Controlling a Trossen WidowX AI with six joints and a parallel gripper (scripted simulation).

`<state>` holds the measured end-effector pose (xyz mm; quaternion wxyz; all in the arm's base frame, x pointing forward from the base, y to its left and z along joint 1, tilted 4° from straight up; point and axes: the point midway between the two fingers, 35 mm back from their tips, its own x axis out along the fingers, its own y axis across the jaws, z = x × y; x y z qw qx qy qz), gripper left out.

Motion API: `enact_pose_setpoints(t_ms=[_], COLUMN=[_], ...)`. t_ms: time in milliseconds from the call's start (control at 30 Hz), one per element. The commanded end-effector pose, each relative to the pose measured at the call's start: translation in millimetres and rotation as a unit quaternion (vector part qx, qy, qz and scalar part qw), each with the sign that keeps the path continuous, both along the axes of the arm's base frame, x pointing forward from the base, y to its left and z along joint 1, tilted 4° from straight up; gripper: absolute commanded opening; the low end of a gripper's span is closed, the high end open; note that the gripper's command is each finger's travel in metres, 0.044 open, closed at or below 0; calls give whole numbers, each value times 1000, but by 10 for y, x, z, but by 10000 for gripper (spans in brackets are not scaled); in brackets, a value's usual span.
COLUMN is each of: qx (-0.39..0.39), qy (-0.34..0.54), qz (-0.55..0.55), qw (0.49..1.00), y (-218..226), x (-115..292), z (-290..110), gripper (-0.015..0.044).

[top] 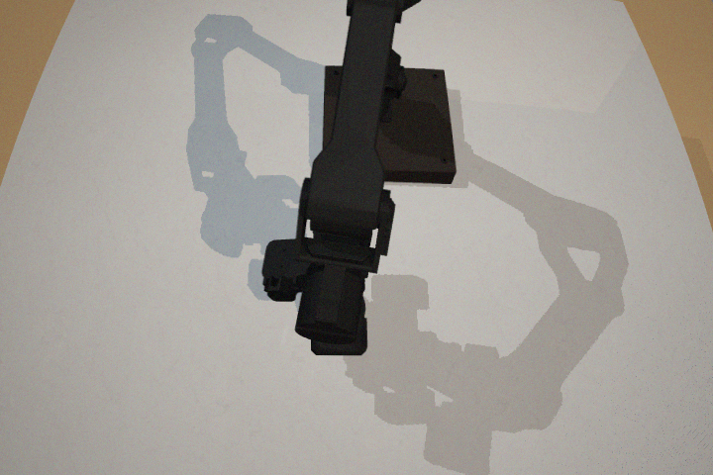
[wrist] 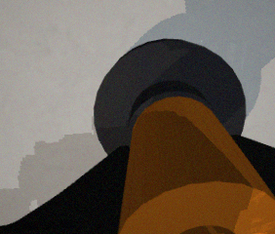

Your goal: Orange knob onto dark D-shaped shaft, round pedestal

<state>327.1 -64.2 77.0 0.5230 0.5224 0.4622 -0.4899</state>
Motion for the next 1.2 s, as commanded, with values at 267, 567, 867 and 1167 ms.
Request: enact_pose_setpoints(t_ms=[267, 567, 867, 1167], qx=[0, 0, 0, 0], qy=[0, 0, 0, -1], qz=[0, 0, 0, 0], qw=[1000, 1000, 1000, 1000], y=[0, 0, 23, 22], x=[2, 2, -64, -52], z=[4, 4, 865, 953], gripper=[368, 440, 440, 440])
